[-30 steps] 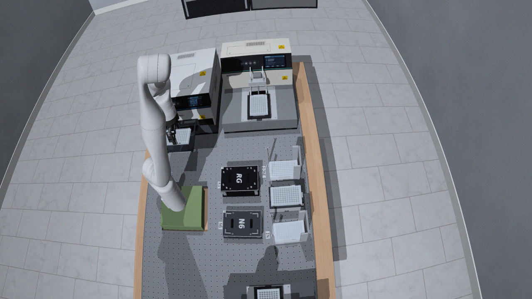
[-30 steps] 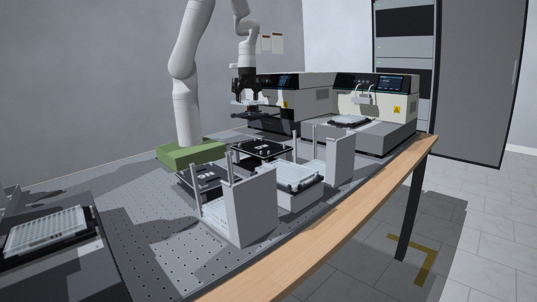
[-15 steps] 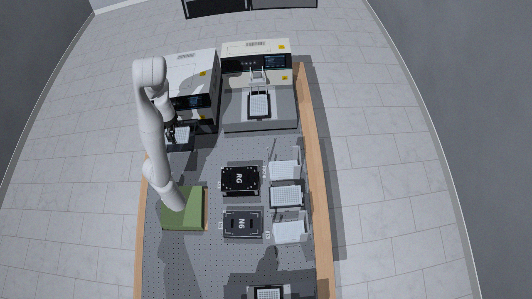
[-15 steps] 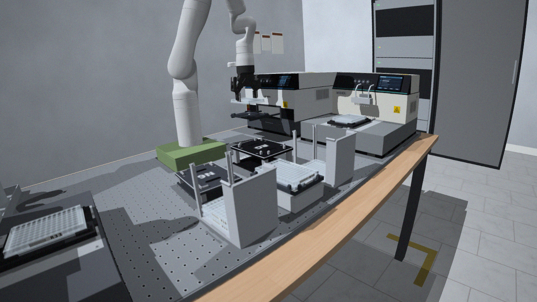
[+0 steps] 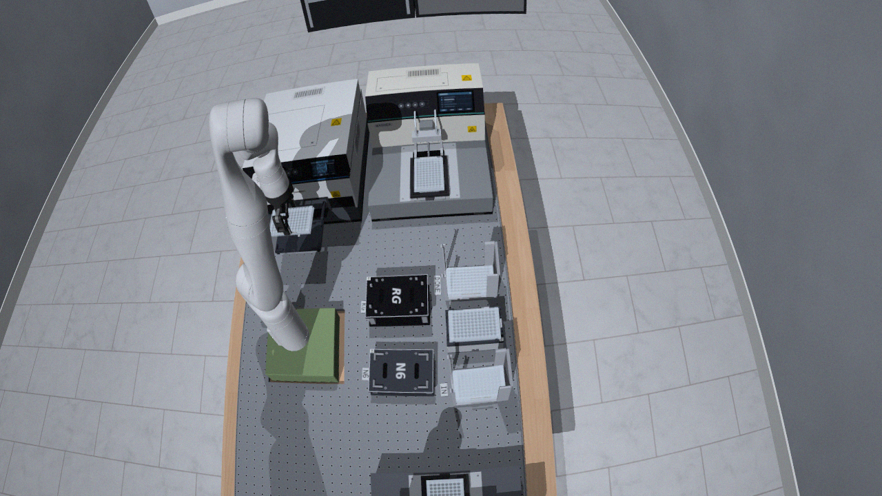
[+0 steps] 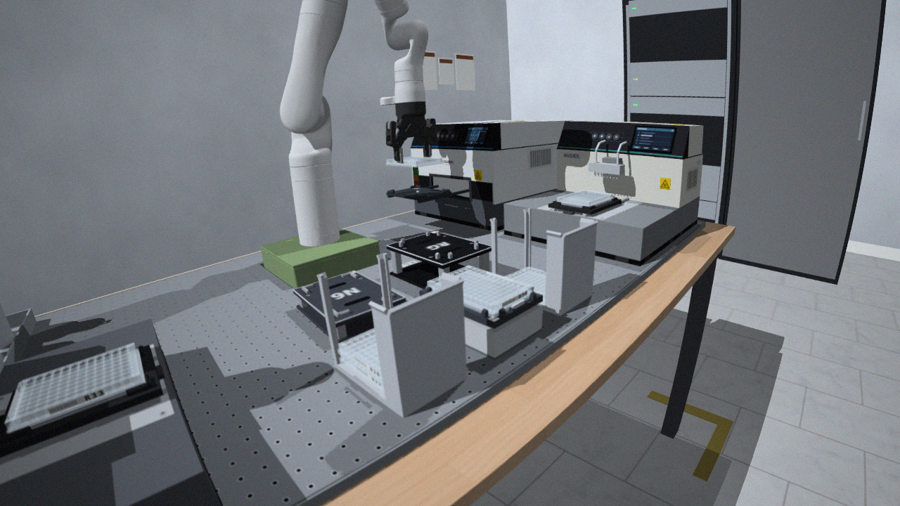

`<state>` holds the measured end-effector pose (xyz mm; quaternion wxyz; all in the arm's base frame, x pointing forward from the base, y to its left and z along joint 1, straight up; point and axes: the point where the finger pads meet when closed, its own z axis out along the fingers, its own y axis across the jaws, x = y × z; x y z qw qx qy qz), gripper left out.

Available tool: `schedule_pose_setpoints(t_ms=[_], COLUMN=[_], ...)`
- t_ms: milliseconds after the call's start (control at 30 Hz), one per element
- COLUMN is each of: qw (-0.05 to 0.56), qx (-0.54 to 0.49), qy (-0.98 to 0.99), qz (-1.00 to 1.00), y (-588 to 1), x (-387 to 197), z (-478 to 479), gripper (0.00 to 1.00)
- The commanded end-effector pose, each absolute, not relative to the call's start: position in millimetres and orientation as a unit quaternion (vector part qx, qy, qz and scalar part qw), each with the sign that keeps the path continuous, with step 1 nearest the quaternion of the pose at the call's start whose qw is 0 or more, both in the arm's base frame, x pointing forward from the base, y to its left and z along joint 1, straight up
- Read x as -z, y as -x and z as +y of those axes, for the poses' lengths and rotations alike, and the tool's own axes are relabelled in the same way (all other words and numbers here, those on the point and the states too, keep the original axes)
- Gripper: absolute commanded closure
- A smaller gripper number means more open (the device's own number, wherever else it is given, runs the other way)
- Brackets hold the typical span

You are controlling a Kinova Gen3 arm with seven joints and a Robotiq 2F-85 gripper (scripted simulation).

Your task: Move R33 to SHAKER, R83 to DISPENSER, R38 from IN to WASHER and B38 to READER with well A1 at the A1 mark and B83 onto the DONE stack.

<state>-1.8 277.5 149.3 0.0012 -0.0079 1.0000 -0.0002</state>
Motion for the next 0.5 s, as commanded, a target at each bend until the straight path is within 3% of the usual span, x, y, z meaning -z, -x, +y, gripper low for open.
schedule_pose_setpoints(t_ms=[0,467], qw=[0.002,0.002], qx=[-0.002,-0.002], qy=[0.009,0.009], qz=[1.000,1.000], y=[0.9,1.1], x=[-155.5,-171.6], z=[278.8,278.3], gripper=[0.06,0.06])
